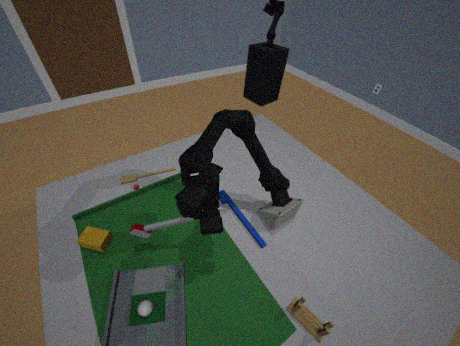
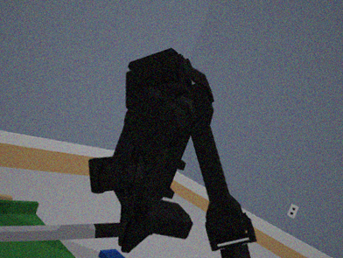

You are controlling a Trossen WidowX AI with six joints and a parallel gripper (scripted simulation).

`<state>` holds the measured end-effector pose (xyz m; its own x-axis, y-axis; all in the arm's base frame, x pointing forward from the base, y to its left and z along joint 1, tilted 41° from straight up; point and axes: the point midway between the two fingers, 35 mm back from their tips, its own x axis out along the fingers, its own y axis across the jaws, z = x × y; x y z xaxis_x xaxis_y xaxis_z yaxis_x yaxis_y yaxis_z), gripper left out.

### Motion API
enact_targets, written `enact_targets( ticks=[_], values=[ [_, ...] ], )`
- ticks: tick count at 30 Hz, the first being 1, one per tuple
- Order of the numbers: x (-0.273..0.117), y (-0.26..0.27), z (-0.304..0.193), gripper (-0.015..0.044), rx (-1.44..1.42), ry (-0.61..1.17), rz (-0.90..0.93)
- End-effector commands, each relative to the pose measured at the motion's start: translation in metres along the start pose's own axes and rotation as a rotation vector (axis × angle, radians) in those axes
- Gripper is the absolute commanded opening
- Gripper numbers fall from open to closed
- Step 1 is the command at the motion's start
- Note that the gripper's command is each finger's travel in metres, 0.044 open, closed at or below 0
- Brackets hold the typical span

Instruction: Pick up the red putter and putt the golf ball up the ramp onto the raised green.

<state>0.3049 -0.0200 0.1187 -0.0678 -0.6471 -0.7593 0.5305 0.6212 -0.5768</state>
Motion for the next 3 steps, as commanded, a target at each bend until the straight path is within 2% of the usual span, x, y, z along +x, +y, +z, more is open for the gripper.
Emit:
enact_targets(
  ticks=[1, 3],
  values=[
    [-0.0003, 0.0005, 0.0002, 0.0, -0.003, -0.003, 0.002],
    [-0.0003, 0.0005, 0.0002, 0.0, -0.003, -0.003, 0.002]
  ],
)
